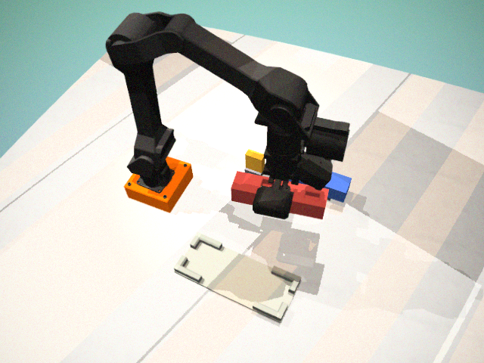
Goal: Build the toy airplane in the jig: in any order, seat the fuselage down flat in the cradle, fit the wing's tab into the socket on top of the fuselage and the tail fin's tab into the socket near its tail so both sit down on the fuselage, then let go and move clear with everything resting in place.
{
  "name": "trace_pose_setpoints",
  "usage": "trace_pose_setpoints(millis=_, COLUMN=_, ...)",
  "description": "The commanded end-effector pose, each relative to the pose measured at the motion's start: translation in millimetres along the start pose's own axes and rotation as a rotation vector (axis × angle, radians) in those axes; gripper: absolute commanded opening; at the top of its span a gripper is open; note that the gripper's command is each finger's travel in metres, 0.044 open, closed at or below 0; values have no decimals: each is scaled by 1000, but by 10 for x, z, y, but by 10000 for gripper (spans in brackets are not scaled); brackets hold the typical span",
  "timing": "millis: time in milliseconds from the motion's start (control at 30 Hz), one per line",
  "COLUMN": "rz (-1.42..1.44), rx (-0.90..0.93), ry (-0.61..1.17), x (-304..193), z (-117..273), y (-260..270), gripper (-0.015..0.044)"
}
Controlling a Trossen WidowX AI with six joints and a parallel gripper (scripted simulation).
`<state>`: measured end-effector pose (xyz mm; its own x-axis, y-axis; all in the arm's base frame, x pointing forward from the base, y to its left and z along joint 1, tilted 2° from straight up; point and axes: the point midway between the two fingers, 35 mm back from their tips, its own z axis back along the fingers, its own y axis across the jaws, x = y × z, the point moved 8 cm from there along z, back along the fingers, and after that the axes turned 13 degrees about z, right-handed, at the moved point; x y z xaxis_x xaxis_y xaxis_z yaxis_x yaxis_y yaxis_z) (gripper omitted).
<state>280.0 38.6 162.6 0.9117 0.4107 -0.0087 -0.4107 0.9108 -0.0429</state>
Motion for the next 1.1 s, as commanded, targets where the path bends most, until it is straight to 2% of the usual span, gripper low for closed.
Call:
trace_pose_setpoints(millis=0, rz=-5, rx=1, ry=-13, x=-4, z=165, y=3, gripper=0)
trace_pose_setpoints(millis=400, rz=-5, rx=1, ry=-13, x=-71, z=502, y=20, gripper=0)
trace_pose_setpoints(millis=1067, rz=-80, rx=-2, ry=-12, x=-239, z=255, y=-475, gripper=0)
